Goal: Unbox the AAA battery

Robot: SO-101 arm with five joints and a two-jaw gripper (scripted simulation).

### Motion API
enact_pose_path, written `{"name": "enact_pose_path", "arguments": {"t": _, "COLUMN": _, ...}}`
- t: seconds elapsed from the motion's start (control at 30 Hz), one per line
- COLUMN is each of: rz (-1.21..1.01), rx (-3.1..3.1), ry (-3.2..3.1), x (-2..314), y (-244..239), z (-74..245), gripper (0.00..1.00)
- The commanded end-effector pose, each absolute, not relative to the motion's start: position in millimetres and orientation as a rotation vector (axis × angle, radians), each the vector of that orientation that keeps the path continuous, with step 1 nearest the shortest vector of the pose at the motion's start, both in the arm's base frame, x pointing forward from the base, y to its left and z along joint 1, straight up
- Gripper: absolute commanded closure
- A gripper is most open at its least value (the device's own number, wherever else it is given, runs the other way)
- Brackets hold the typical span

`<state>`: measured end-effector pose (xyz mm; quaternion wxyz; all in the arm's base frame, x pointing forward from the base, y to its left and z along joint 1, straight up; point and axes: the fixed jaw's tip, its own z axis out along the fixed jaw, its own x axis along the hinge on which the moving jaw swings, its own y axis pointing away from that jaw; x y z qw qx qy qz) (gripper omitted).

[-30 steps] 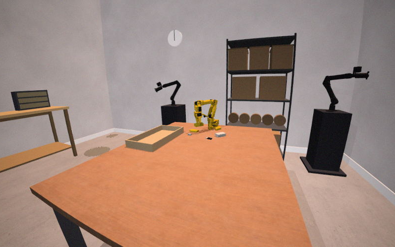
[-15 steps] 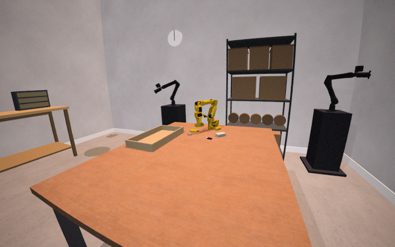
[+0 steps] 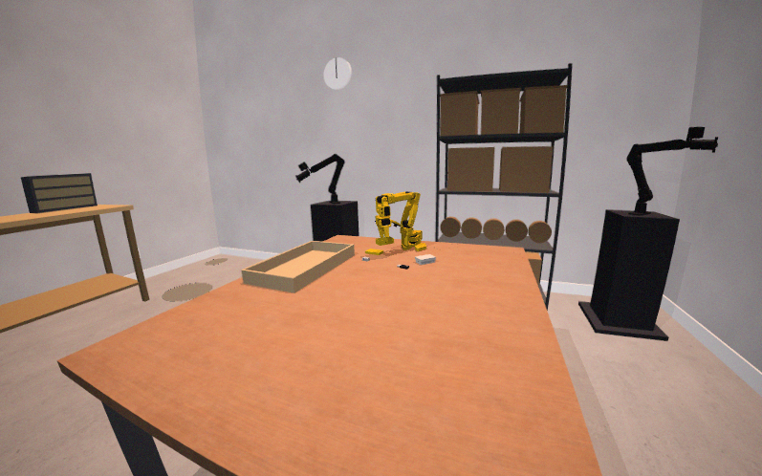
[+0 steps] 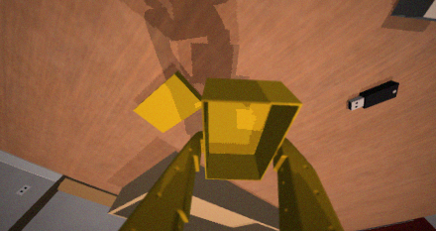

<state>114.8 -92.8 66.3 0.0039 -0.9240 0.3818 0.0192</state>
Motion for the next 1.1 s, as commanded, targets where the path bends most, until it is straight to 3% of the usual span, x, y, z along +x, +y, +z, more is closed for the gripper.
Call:
{"name": "enact_pose_path", "arguments": {"t": 0.0, "rz": 0.0, "rx": -2.902, "ry": 1.202, "x": 117.8, "y": -93.0, "z": 70.3, "gripper": 0.78}}
{"name": "enact_pose_path", "arguments": {"t": 1.07, "rz": 0.0, "rx": -2.902, "ry": 1.202, "x": 119.5, "y": -94.2, "z": 56.3, "gripper": 0.78}}
